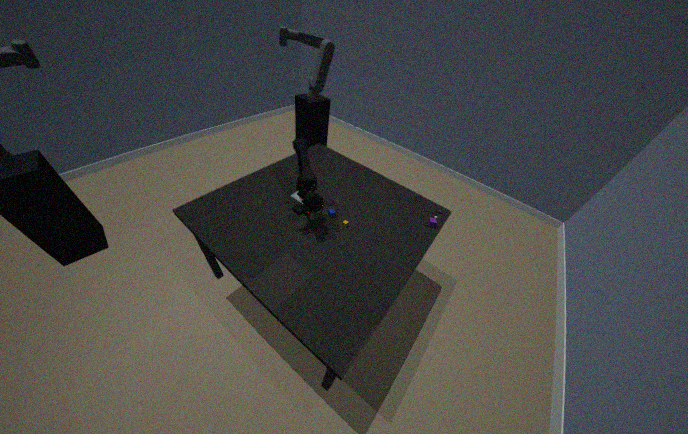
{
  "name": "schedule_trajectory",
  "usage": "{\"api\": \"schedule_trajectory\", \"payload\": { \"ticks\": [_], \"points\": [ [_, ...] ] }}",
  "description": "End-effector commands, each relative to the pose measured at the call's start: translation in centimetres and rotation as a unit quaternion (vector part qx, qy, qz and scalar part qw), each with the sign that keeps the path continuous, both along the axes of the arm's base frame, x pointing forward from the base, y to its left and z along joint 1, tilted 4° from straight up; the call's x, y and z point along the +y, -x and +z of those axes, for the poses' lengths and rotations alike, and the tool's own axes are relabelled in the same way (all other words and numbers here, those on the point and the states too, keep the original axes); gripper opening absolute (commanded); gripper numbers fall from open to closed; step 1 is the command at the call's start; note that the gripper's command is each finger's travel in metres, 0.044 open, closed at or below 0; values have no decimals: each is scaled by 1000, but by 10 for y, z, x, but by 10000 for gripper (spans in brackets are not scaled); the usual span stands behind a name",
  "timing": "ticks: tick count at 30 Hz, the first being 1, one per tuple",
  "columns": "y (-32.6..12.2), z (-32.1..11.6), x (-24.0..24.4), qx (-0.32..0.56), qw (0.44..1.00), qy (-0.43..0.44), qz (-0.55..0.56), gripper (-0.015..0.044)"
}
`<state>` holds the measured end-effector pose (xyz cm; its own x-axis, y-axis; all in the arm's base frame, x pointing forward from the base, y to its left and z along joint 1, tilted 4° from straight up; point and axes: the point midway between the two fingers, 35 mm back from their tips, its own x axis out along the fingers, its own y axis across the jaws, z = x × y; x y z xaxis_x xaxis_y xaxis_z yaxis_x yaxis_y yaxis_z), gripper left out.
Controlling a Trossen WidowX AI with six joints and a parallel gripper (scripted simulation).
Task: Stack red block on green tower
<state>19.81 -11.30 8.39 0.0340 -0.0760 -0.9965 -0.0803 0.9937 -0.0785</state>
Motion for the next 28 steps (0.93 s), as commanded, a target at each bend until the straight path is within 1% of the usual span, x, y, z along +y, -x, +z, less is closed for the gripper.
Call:
{"api": "schedule_trajectory", "payload": {
  "ticks": [1, 10, 28],
  "points": [
    [0, 0, 0, 0, 1000, 0, 0, 210],
    [0, 0, 0, 0, 1000, 0, 0, 440],
    [0, 0, 0, 0, 1000, 0, 0, 440]
  ]
}}
